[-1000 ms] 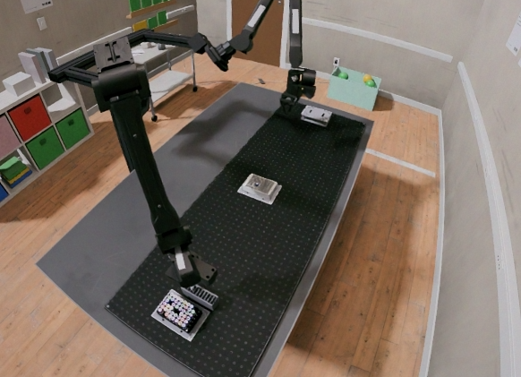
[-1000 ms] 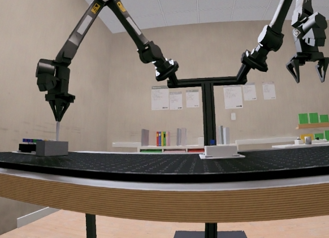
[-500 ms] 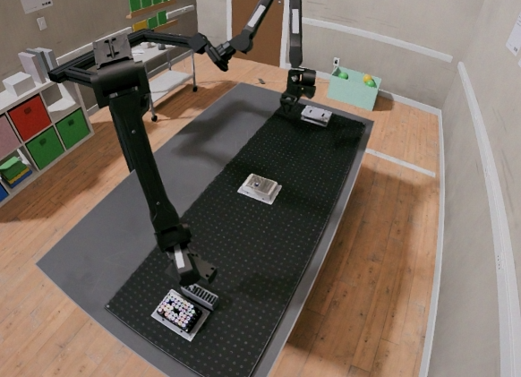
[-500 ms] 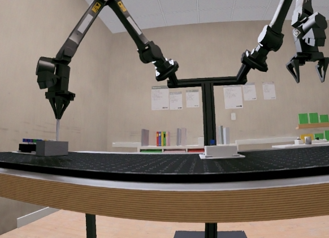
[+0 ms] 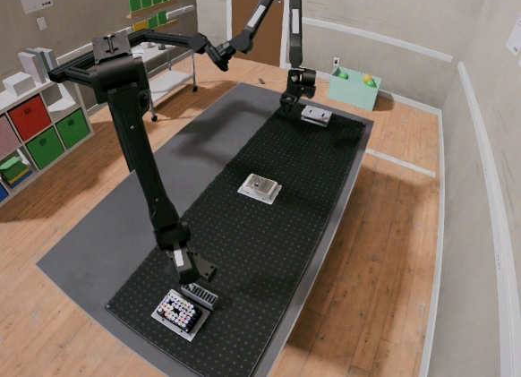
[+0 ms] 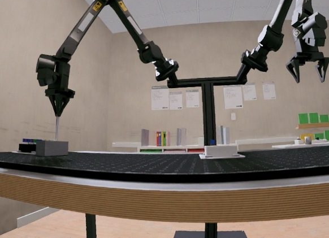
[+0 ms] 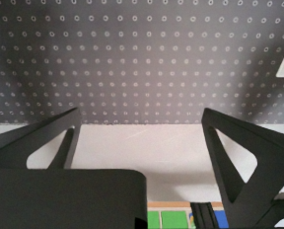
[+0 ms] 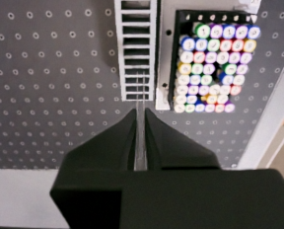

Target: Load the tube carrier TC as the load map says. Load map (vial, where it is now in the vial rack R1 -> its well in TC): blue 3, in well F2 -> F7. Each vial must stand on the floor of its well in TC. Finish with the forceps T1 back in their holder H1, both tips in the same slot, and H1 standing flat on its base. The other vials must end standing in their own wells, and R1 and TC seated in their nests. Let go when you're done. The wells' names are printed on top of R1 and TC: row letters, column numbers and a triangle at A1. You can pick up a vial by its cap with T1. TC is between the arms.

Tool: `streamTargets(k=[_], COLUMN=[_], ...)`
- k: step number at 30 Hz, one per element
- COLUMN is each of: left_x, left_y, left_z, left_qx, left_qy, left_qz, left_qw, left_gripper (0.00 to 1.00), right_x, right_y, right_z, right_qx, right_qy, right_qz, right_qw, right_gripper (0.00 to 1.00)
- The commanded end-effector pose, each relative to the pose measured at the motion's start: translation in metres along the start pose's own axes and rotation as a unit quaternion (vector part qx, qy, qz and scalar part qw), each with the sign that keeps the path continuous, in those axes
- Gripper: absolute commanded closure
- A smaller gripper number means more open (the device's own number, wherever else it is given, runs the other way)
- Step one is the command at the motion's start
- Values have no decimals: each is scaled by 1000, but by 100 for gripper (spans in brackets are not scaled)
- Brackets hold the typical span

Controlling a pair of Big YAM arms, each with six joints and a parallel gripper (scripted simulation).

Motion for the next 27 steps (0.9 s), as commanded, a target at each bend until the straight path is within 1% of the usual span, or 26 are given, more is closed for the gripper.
streamTargets(k=[1, 2, 4, 5, 9, 12, 14, 15, 19, 21, 22, 26, 27], left_x=[1, 1, 1, 1, 1, 1, 1, 1, 1, 1, 1, 1, 1], left_y=[-1, -1, -1, -1, -1, -1, -1, -1, -1, -1, -1, -1, -1], left_z=[-3, -3, -3, -3, -3, -3, -3, -3, -3, -3, -3, -3, -3], left_qx=[-7, -7, -7, -7, -7, -7, -7, -7, -7, -7, -7, -7, -7], left_qy=[1, 1, 1, 1, 1, 1, 1, 1, 1, 1, 1, 1, 1], left_qz=[-1, -1, -1, -1, -1, -1, -1, -1, -1, -1, -1, -1, -1], left_qw=[1000, 1000, 1000, 1000, 1000, 1000, 1000, 1000, 1000, 1000, 1000, 1000, 1000], left_gripper=[0, 0, 0, 0, 0, 0, 0, 0, 0, 0, 0, 0, 0], right_x=[2, 0, 0, 3, 0, 1, 7, 8, 2, 2, 5, 1, 2], right_y=[-9, -14, -14, -2, -17, -19, -9, -8, -24, -24, -11, -27, -28], right_z=[-2, -4, -4, -2, -5, -5, 1, 2, -5, -5, -3, -6, -6], right_qx=[-1, -5, -5, 0, -6, -5, 3, 6, -6, -6, 0, -7, -7], right_qy=[-2, -2, -2, -2, -2, -2, -2, -3, -2, -2, -2, -2, -2], right_qz=[-1, 2, 2, -3, 2, 1, -6, -9, 1, 1, -4, 2, 2], right_qw=[1000, 1000, 1000, 1000, 1000, 1000, 1000, 1000, 1000, 1000, 1000, 1000, 1000], right_gripper=[92, 92, 92, 92, 92, 92, 92, 92, 92, 92, 92, 92, 92])
Point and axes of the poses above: on each arm, the point where the finger pads meet when closed, its own y axis out along the fingers, its own x axis across the jaws, z = x × y, the point moved 5 cm from there along -y, back along the fingers, and after that the axes turned 7 degrees about -y, right-handed, at the moved point
